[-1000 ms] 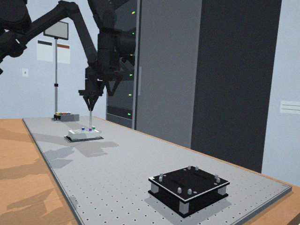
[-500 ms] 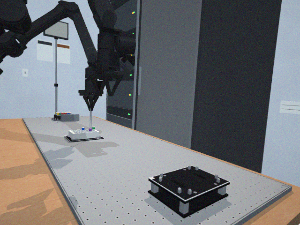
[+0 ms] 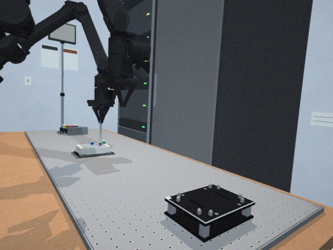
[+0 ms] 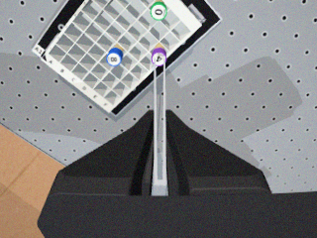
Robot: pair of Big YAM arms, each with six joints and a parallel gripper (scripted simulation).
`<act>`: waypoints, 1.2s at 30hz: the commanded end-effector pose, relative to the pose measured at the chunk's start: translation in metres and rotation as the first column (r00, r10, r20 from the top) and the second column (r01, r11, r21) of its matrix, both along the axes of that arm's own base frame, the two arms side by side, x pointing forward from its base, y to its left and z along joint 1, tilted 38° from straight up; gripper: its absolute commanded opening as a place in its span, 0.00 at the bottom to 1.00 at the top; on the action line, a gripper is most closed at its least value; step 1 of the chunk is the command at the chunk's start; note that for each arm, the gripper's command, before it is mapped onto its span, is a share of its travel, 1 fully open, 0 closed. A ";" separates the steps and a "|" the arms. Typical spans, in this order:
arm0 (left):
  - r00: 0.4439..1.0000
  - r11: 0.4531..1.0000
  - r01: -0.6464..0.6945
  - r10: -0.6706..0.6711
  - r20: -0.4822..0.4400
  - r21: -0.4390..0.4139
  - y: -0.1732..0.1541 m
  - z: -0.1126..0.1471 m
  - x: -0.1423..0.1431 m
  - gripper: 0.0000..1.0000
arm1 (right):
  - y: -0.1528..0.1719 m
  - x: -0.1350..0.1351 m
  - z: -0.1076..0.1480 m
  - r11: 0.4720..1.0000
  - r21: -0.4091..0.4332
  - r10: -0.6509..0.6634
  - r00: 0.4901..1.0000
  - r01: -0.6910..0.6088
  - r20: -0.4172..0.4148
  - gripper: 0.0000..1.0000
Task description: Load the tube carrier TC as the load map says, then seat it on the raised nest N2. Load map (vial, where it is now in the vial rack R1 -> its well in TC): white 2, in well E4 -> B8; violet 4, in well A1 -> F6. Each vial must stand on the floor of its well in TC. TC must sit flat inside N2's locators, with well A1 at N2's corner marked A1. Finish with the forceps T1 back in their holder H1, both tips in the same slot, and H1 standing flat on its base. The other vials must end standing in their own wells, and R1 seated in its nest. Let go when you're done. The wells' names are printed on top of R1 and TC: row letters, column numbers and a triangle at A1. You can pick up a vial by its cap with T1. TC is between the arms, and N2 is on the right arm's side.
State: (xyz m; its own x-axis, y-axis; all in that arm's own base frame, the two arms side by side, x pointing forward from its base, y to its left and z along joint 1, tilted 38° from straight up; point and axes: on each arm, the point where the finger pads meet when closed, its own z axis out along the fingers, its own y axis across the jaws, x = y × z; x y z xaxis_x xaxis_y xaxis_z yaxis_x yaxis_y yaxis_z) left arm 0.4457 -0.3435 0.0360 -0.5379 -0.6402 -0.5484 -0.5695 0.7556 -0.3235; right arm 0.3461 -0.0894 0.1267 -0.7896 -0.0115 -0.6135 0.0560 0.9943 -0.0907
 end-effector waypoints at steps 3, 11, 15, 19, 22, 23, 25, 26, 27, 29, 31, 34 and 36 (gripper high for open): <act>1.000 1.000 -0.017 0.017 0.011 -0.018 0.004 0.016 0.001 0.07 | -0.002 0.004 0.009 1.000 -0.004 -0.003 1.000 0.003 0.017 1.00; 1.000 1.000 0.007 -0.006 0.012 -0.017 -0.006 0.020 -0.010 0.07 | -0.002 0.004 0.009 1.000 -0.004 -0.003 1.000 0.003 0.017 1.00; 1.000 1.000 0.010 -0.009 0.011 -0.014 -0.006 0.020 -0.012 0.07 | -0.002 0.004 0.009 1.000 -0.004 -0.003 1.000 0.003 0.017 1.00; 1.000 1.000 0.011 -0.011 0.010 -0.012 -0.006 0.020 -0.012 0.07 | -0.002 0.004 0.009 1.000 -0.004 -0.003 1.000 0.003 0.017 1.00; 1.000 1.000 0.011 -0.011 0.010 -0.012 -0.006 0.020 -0.012 0.07 | -0.002 0.004 0.009 1.000 -0.004 -0.003 1.000 0.003 0.017 1.00; 1.000 1.000 0.011 -0.011 0.010 -0.012 -0.006 0.020 -0.012 0.07 | -0.002 0.004 0.009 1.000 -0.004 -0.003 1.000 0.003 0.017 1.00; 1.000 1.000 0.011 -0.011 0.010 -0.012 -0.006 0.020 -0.012 0.07 | -0.002 0.004 0.009 1.000 -0.004 -0.003 1.000 0.003 0.017 1.00; 1.000 1.000 0.011 -0.011 0.010 -0.012 -0.006 0.020 -0.012 0.07 | -0.002 0.004 0.009 1.000 -0.004 -0.003 1.000 0.003 0.017 1.00; 1.000 1.000 0.011 -0.011 0.010 -0.012 -0.006 0.020 -0.012 0.07 | -0.002 0.004 0.009 1.000 -0.004 -0.003 1.000 0.003 0.017 1.00; 1.000 1.000 0.011 -0.011 0.010 -0.012 -0.006 0.020 -0.012 0.07 | -0.002 0.004 0.009 1.000 -0.004 -0.003 1.000 0.003 0.017 1.00; 1.000 1.000 0.011 -0.011 0.010 -0.012 -0.006 0.020 -0.012 0.07 | -0.002 0.004 0.009 1.000 -0.004 -0.003 1.000 0.003 0.017 1.00; 1.000 1.000 0.011 -0.011 0.010 -0.012 -0.006 0.020 -0.012 0.07 | -0.002 0.004 0.009 1.000 -0.004 -0.003 1.000 0.003 0.017 1.00; 1.000 1.000 0.011 -0.011 0.010 -0.012 -0.006 0.020 -0.012 0.07 | -0.002 0.004 0.009 1.000 -0.004 -0.003 1.000 0.003 0.017 1.00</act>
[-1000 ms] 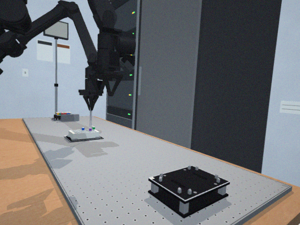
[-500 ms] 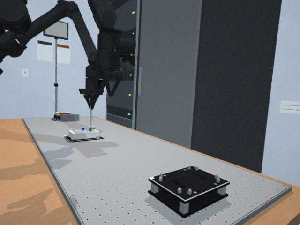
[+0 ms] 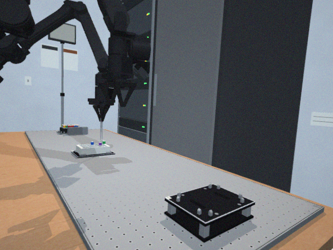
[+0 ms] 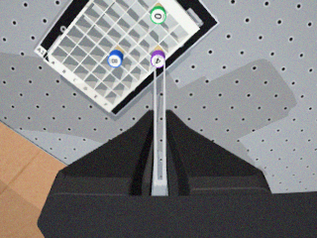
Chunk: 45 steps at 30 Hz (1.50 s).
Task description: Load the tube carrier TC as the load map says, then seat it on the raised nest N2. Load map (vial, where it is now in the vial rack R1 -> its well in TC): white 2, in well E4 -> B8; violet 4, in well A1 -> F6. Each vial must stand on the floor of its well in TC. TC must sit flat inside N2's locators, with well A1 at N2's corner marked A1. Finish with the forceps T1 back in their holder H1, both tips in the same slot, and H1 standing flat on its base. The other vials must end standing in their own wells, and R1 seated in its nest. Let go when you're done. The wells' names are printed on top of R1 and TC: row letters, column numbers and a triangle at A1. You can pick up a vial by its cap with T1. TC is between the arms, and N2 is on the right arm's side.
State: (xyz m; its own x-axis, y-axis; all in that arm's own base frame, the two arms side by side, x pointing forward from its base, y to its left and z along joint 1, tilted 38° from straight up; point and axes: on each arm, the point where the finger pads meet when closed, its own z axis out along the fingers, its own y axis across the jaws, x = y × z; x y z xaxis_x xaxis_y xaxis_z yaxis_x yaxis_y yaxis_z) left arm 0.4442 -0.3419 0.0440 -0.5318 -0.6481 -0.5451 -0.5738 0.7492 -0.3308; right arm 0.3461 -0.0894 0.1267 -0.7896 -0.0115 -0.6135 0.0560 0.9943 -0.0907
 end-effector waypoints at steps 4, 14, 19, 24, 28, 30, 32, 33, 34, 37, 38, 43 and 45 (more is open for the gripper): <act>1.000 1.000 0.018 -0.018 0.007 -0.005 -0.008 0.012 -0.011 0.07 | -0.002 0.004 0.009 1.000 -0.004 -0.003 1.000 0.003 0.017 1.00; 1.000 1.000 0.018 -0.018 0.007 -0.005 -0.008 0.012 -0.011 0.07 | -0.002 0.004 0.009 1.000 -0.004 -0.003 1.000 0.003 0.017 1.00; 1.000 1.000 0.018 -0.018 0.007 -0.005 -0.008 0.012 -0.011 0.07 | -0.002 0.004 0.009 1.000 -0.004 -0.003 1.000 0.003 0.017 1.00; 0.995 0.993 0.104 -0.104 -0.005 0.064 0.012 0.016 0.004 0.07 | -0.002 0.004 0.009 1.000 -0.004 -0.003 1.000 0.003 0.017 1.00; 0.989 0.985 0.147 -0.146 -0.016 0.095 0.015 0.016 0.004 0.07 | -0.002 0.004 0.009 1.000 -0.004 -0.003 1.000 0.003 0.017 1.00; 0.982 0.974 0.189 -0.187 -0.027 0.125 0.018 0.017 0.004 0.07 | -0.002 0.004 0.009 1.000 -0.004 -0.003 1.000 0.003 0.017 1.00; 0.973 0.961 0.231 -0.227 -0.039 0.155 0.021 0.018 0.005 0.07 | -0.002 0.004 0.009 1.000 -0.004 -0.003 1.000 0.003 0.017 1.00; 0.968 0.953 0.251 -0.247 -0.046 0.170 0.023 0.018 0.005 0.07 | -0.002 0.004 0.009 1.000 -0.004 -0.003 1.000 0.003 0.017 1.00; 0.962 0.945 0.272 -0.267 -0.053 0.184 0.025 0.018 0.005 0.07 | -0.002 0.004 0.009 1.000 -0.004 -0.003 1.000 0.003 0.017 1.00; 0.943 0.915 0.333 -0.324 -0.075 0.227 0.029 0.019 0.006 0.07 | -0.002 0.004 0.009 1.000 -0.004 -0.003 1.000 0.003 0.017 1.00; 0.936 0.904 0.353 -0.343 -0.083 0.240 0.031 0.019 0.006 0.07 | -0.002 0.004 0.009 1.000 -0.004 -0.003 1.000 0.003 0.017 1.00; 0.912 0.868 0.411 -0.397 -0.108 0.280 0.036 0.021 0.006 0.07 | -0.002 0.004 0.009 1.000 -0.004 -0.003 1.000 0.003 0.017 1.00; 0.893 0.840 0.448 -0.431 -0.125 0.306 0.039 0.021 0.007 0.07 | -0.002 0.004 0.009 1.000 -0.004 -0.003 1.000 0.003 0.017 1.00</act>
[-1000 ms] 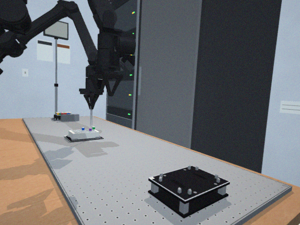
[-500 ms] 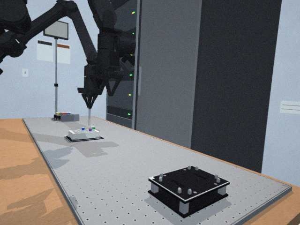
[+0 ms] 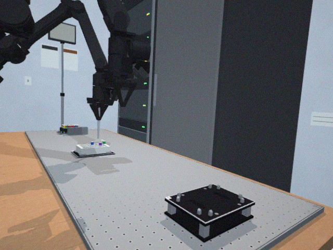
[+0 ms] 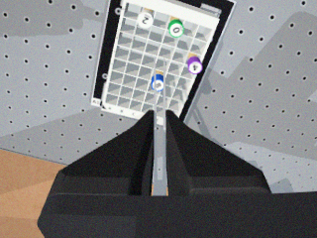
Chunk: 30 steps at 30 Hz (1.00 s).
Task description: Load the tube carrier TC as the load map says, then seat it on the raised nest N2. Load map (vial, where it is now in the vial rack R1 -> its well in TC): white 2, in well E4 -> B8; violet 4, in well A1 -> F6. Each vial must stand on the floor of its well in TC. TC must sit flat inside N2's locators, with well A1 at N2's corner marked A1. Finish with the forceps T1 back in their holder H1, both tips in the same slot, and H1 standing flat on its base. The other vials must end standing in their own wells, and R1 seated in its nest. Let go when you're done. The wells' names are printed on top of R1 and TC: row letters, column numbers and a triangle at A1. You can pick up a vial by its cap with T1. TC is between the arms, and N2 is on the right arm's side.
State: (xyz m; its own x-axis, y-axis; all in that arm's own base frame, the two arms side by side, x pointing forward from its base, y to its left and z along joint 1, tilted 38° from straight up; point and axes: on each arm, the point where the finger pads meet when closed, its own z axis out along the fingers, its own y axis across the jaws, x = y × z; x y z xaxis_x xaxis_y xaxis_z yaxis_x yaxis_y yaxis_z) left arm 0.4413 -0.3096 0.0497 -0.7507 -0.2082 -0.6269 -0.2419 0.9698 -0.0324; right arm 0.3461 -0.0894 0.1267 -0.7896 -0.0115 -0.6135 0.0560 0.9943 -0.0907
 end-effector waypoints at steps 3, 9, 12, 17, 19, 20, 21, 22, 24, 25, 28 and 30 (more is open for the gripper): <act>0.990 0.988 0.137 -0.138 0.006 0.075 0.012 0.017 0.010 0.07 | -0.002 0.004 0.009 1.000 -0.004 -0.003 1.000 0.003 0.017 1.00; 0.972 0.962 0.232 -0.232 -0.018 0.146 0.021 0.019 0.011 0.07 | -0.002 0.004 0.009 1.000 -0.004 -0.003 1.000 0.003 0.017 1.00; 0.972 0.961 0.233 -0.233 -0.017 0.145 0.026 0.020 0.011 0.07 | -0.002 0.004 0.009 1.000 -0.004 -0.003 1.000 0.003 0.017 1.00; 0.972 0.961 0.234 -0.234 -0.017 0.145 0.031 0.021 0.012 0.07 | -0.002 0.004 0.009 1.000 -0.004 -0.003 1.000 0.003 0.017 1.00; 0.972 0.961 0.234 -0.234 -0.017 0.145 0.034 0.022 0.012 0.07 | -0.002 0.004 0.009 1.000 -0.004 -0.003 1.000 0.003 0.017 1.00; 0.972 0.961 0.234 -0.234 -0.017 0.145 0.036 0.022 0.012 0.07 | -0.002 0.004 0.009 1.000 -0.004 -0.003 1.000 0.003 0.017 1.00; 0.972 0.961 0.234 -0.234 -0.017 0.145 0.038 0.022 0.012 0.07 | -0.002 0.004 0.009 1.000 -0.004 -0.003 1.000 0.003 0.017 1.00; 0.972 0.961 0.234 -0.235 -0.017 0.145 0.039 0.023 0.012 0.07 | -0.002 0.004 0.009 1.000 -0.004 -0.003 1.000 0.003 0.017 1.00; 0.972 0.961 0.234 -0.235 -0.017 0.145 0.043 0.023 0.013 0.07 | -0.002 0.004 0.009 1.000 -0.004 -0.003 1.000 0.003 0.017 1.00; 0.972 0.961 0.234 -0.235 -0.017 0.145 0.044 0.024 0.013 0.07 | -0.002 0.004 0.009 1.000 -0.004 -0.003 1.000 0.003 0.017 1.00; 0.972 0.961 0.235 -0.235 -0.017 0.146 0.049 0.025 0.013 0.07 | -0.002 0.004 0.009 1.000 -0.004 -0.003 1.000 0.003 0.017 1.00; 0.972 0.961 0.235 -0.235 -0.016 0.146 0.052 0.025 0.013 0.07 | -0.002 0.004 0.009 1.000 -0.004 -0.003 1.000 0.003 0.017 1.00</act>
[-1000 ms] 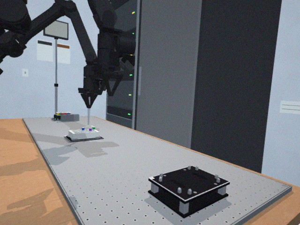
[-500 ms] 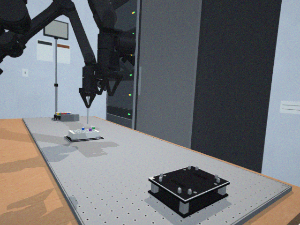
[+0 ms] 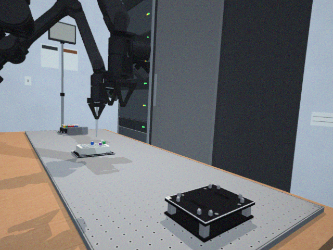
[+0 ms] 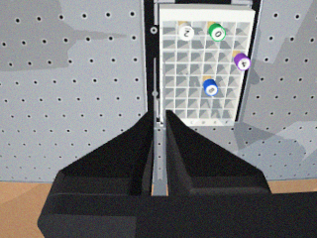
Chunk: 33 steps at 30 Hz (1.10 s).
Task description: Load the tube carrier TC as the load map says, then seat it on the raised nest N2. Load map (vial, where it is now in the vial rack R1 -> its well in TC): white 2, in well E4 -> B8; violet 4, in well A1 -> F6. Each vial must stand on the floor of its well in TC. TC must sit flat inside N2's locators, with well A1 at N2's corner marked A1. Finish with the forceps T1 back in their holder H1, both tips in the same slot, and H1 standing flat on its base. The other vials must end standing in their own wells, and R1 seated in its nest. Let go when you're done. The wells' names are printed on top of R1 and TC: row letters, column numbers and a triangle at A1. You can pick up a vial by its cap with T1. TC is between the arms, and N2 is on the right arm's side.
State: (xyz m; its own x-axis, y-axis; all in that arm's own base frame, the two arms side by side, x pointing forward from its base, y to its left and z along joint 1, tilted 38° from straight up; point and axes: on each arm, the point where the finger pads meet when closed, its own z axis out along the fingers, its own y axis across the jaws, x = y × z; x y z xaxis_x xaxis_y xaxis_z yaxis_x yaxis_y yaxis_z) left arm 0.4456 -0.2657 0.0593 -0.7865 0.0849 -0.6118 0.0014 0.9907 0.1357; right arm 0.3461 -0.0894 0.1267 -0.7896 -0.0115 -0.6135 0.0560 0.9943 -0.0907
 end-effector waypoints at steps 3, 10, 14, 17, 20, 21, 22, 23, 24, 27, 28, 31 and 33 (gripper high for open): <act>0.999 1.000 -0.004 0.005 0.034 -0.024 0.009 0.017 0.010 0.07 | -0.002 0.004 0.009 1.000 -0.004 -0.003 1.000 0.003 0.017 1.00; 0.999 1.000 -0.004 0.005 0.032 -0.022 0.021 0.019 0.010 0.07 | -0.002 0.004 0.009 1.000 -0.004 -0.003 1.000 0.003 0.017 1.00; 0.999 1.000 -0.004 0.005 0.032 -0.022 0.028 0.020 0.011 0.07 | -0.002 0.004 0.009 1.000 -0.004 -0.003 1.000 0.003 0.017 1.00; 0.999 1.000 -0.004 0.005 0.033 -0.021 0.033 0.021 0.011 0.07 | -0.002 0.004 0.009 1.000 -0.004 -0.003 1.000 0.003 0.017 1.00; 0.999 1.000 -0.004 0.005 0.036 -0.024 0.033 0.023 0.013 0.07 | -0.002 0.004 0.009 1.000 -0.004 -0.003 1.000 0.003 0.017 1.00; 0.999 1.000 -0.004 0.004 0.033 -0.021 0.036 0.022 0.011 0.07 | -0.002 0.004 0.009 1.000 -0.004 -0.003 1.000 0.003 0.017 1.00; 0.999 1.000 -0.004 0.004 0.033 -0.021 0.038 0.022 0.012 0.07 | -0.002 0.004 0.009 1.000 -0.004 -0.003 1.000 0.003 0.017 1.00; 0.999 1.000 -0.004 0.004 0.033 -0.021 0.039 0.023 0.012 0.07 | -0.002 0.004 0.009 1.000 -0.004 -0.003 1.000 0.003 0.017 1.00; 0.999 1.000 -0.004 0.004 0.033 -0.021 0.041 0.023 0.012 0.07 | -0.002 0.004 0.009 1.000 -0.004 -0.003 1.000 0.003 0.017 1.00; 0.999 1.000 -0.004 0.005 0.033 -0.020 0.046 0.024 0.012 0.07 | -0.002 0.004 0.009 1.000 -0.004 -0.003 1.000 0.003 0.017 1.00; 0.999 1.000 -0.004 0.005 0.033 -0.020 0.047 0.024 0.012 0.07 | -0.002 0.004 0.009 1.000 -0.004 -0.003 1.000 0.003 0.017 1.00; 0.999 1.000 -0.004 0.005 0.033 -0.020 0.052 0.026 0.013 0.07 | -0.002 0.004 0.009 1.000 -0.004 -0.003 1.000 0.003 0.017 1.00; 0.999 1.000 -0.004 0.004 0.034 -0.020 0.055 0.026 0.013 0.07 | -0.002 0.004 0.009 1.000 -0.004 -0.003 1.000 0.003 0.017 1.00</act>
